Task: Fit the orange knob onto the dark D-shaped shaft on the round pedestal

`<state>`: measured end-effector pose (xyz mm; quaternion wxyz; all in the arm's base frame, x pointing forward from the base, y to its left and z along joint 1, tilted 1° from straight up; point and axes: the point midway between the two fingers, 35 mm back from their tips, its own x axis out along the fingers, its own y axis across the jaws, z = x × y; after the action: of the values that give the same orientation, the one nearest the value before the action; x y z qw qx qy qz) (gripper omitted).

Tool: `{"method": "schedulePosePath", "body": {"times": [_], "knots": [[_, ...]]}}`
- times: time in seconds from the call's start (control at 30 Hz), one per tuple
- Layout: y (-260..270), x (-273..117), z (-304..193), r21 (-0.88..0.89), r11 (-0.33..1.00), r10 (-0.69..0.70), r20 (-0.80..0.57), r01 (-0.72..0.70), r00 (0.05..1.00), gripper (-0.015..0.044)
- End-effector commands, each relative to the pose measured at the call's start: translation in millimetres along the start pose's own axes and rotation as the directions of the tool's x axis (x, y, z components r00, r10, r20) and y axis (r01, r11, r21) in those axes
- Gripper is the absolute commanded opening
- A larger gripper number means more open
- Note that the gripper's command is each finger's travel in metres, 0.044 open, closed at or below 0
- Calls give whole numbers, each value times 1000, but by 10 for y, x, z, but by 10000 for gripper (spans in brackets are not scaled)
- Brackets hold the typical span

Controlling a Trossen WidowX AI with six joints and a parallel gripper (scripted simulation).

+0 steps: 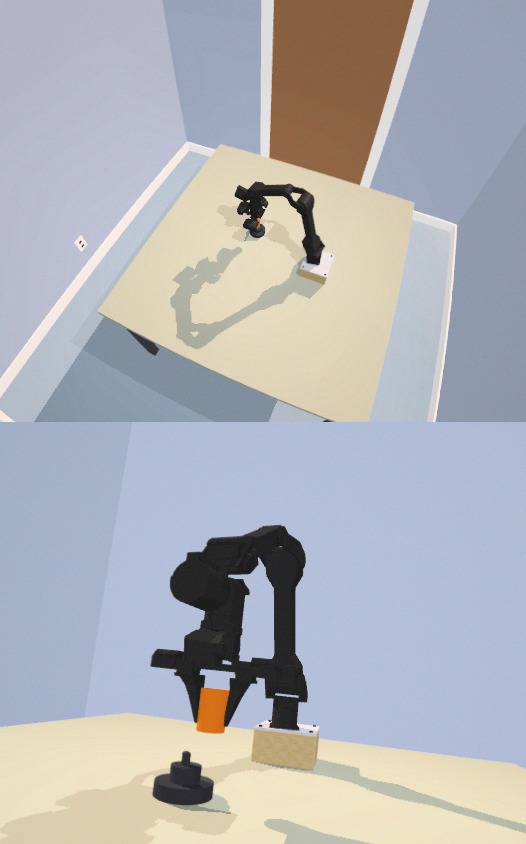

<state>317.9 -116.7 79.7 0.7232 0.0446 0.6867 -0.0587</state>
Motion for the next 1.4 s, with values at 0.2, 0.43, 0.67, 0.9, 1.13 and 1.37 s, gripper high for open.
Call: {"method": "schedulePosePath", "body": {"times": [0.2,0.43,0.67,0.9,1.13,1.37], "knots": [[-276,67,43,-27,1000,-4,1,4,1000,0],[-283,190,45,-27,1000,-4,0,4,1000,0],[-283,327,42,-27,1000,-4,0,4,1000,0],[-288,314,48,-21,1000,-4,0,4,1000,0],[-284,327,40,-21,1000,-4,0,4,1000,0],[-283,328,39,-21,1000,-4,0,4,1000,0]]}}
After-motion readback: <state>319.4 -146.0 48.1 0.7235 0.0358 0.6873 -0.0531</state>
